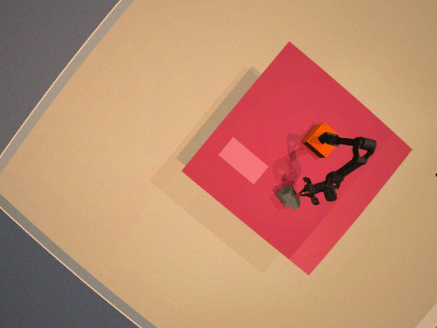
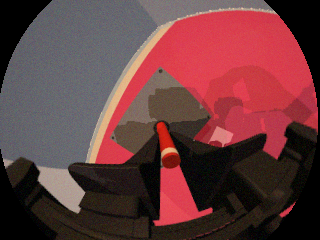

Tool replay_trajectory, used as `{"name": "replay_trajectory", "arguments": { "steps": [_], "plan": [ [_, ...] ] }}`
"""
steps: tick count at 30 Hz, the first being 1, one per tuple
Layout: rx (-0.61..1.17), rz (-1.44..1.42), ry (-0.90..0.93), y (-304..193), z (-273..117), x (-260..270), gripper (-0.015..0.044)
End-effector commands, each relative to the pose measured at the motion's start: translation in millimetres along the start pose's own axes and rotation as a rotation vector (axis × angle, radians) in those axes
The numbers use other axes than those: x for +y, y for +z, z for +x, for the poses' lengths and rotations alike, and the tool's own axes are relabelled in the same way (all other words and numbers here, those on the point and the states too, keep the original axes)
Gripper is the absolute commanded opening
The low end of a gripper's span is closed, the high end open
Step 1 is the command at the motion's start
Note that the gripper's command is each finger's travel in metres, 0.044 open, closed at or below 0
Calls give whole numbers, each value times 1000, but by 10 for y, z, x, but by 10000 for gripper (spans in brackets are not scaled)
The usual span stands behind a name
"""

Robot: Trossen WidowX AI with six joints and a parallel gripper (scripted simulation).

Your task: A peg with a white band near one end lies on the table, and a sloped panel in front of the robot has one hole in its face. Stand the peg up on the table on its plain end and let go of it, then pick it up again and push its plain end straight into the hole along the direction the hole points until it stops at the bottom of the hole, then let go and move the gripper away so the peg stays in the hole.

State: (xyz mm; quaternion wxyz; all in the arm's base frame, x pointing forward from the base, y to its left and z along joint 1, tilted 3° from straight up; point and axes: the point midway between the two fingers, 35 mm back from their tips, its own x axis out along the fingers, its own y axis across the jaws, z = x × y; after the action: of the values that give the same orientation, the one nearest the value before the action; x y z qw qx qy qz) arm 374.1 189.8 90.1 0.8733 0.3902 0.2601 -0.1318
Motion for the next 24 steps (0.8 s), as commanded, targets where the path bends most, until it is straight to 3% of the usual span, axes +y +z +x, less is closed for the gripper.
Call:
{"name": "replay_trajectory", "arguments": {
  "steps": [1, 24],
  "plan": [
    [4, -5, -1, -11, 39, -2, 0],
    [-1, 0, 0, 0, 124, -1, 0]
  ]
}}
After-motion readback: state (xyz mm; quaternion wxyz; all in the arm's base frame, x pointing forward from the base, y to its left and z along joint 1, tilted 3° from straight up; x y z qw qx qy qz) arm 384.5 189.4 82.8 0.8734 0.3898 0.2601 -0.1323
